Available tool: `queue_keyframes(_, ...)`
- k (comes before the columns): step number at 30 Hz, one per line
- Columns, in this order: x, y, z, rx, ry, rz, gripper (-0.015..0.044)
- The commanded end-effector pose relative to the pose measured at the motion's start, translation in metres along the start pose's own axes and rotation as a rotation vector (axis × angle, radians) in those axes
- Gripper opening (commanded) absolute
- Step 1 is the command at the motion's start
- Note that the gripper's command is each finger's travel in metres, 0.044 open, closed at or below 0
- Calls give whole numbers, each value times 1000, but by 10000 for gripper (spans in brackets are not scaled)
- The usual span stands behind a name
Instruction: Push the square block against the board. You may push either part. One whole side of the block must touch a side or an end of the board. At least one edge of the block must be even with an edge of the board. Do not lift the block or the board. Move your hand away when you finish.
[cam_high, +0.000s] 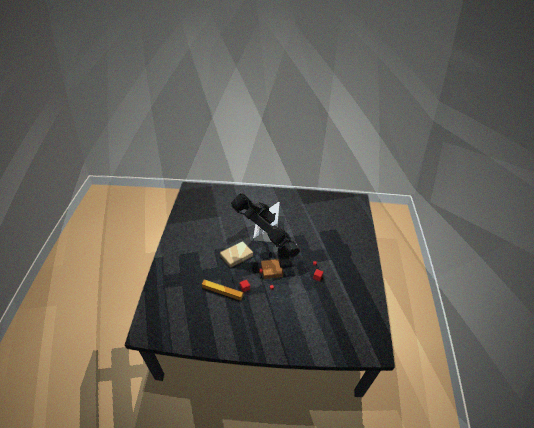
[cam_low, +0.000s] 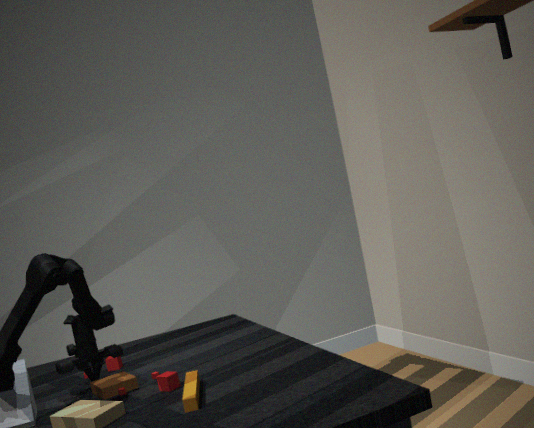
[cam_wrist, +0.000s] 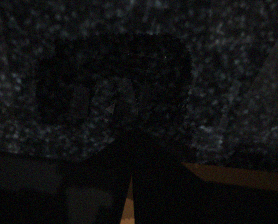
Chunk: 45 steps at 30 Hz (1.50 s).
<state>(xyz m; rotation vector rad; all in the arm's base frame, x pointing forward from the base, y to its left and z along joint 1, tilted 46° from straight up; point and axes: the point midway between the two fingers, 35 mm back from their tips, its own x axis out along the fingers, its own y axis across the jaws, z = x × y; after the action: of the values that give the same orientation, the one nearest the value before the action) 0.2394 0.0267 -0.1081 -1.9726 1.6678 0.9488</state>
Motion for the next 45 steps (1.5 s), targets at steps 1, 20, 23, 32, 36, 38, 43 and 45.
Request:
queue_keyframes(1, 1, 0, -6, 5, 5, 4, 0)
queue_keyframes(20, 1, -2, -21, 4, 5, 3, 0)
queue_keyframes(23, 1, -2, -23, 4, 5, 3, 0)
queue_keyframes(32, 1, -3, -30, 4, 4, 3, 0)
queue_keyframes(36, 1, -3, -34, 4, 4, 3, 0)
queue_keyframes(38, 1, -4, -35, 4, 4, 3, 0)
queue_keyframes(43, 1, -4, -39, 4, 4, 3, 0)
queue_keyframes(45, 1, -5, -41, 4, 4, 3, 0)
